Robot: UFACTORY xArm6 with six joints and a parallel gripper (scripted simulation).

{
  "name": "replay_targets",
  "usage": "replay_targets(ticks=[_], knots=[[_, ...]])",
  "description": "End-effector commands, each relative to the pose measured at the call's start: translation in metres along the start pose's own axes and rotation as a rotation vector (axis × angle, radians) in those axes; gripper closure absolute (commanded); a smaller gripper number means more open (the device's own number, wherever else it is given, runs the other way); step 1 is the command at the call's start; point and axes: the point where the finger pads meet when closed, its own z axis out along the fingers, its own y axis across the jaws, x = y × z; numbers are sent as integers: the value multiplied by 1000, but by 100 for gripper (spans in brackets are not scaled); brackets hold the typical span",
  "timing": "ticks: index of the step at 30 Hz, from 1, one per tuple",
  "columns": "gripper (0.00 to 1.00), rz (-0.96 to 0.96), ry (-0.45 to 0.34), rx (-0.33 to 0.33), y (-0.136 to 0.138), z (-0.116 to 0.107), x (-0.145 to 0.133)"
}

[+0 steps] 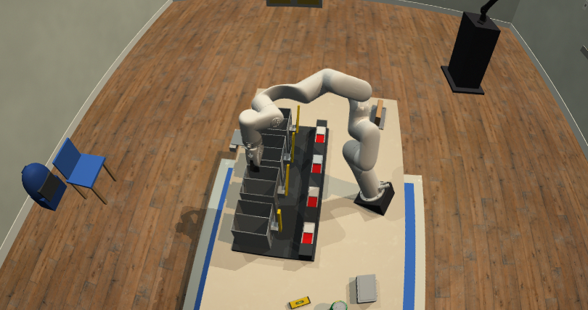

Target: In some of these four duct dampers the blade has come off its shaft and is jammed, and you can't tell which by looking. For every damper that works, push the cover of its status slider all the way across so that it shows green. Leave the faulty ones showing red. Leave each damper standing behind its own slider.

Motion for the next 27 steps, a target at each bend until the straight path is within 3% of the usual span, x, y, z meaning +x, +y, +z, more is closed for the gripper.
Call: replay_targets(ticks=[1,17,20,27], knots=[[61,1,3,2,0,-1,1],[61,1,3,2,-1,-1,1],[61,-1,-8,5,-43,-3,9],[61,-5,-19,5,-111,-3,10]])
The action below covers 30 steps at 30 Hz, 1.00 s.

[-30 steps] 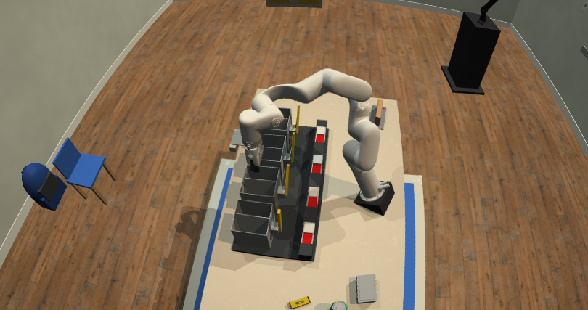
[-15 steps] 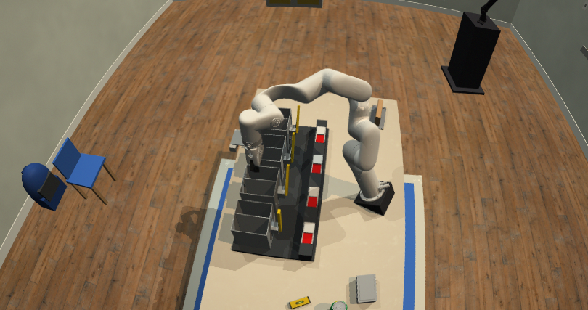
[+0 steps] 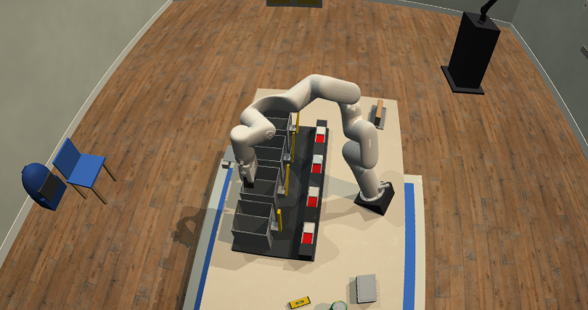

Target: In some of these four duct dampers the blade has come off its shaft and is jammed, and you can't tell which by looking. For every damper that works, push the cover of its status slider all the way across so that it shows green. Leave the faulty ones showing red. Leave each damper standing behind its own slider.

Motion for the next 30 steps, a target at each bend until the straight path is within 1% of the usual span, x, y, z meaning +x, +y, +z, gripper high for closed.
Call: replay_targets(ticks=[1,2,4,5,6,9,30], knots=[[61,2,-6,-5,-42,-1,3],[61,2,-7,-5,-52,-1,2],[61,2,-7,-5,-52,-1,2],[61,0,-9,-7,-78,-1,-2],[61,0,-9,-7,-89,0,-4],[61,-1,-9,-9,-105,0,-8],[61,-1,-9,-9,-106,0,-8]])
